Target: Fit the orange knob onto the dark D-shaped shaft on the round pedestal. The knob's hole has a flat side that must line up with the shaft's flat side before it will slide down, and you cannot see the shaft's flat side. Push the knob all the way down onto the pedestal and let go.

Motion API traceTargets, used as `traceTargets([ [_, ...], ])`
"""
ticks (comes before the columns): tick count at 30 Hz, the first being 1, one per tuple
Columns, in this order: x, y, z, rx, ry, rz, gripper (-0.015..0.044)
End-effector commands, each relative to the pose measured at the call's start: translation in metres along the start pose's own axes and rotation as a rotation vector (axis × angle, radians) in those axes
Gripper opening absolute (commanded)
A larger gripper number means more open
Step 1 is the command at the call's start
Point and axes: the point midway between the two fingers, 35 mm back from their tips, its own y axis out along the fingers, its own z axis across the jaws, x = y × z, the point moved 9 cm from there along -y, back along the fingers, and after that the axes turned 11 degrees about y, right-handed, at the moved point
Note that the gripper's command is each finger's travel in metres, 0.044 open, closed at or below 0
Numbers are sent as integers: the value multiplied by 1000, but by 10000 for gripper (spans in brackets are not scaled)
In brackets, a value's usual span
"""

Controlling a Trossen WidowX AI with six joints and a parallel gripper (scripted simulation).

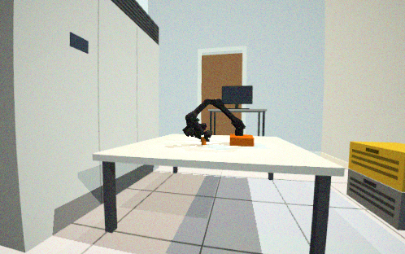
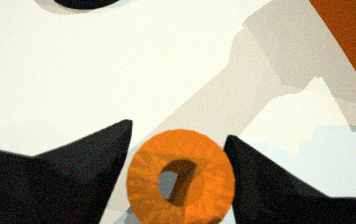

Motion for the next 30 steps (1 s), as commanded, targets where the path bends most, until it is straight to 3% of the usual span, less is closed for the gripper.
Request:
traceTargets([
  [1,0,0,0,-1,0,-1,260],
  [21,0,0,0,-1,0,-1,260],
  [28,0,0,0,-1,0,-1,440],
  [30,0,0,0,-1,0,-1,440],
])
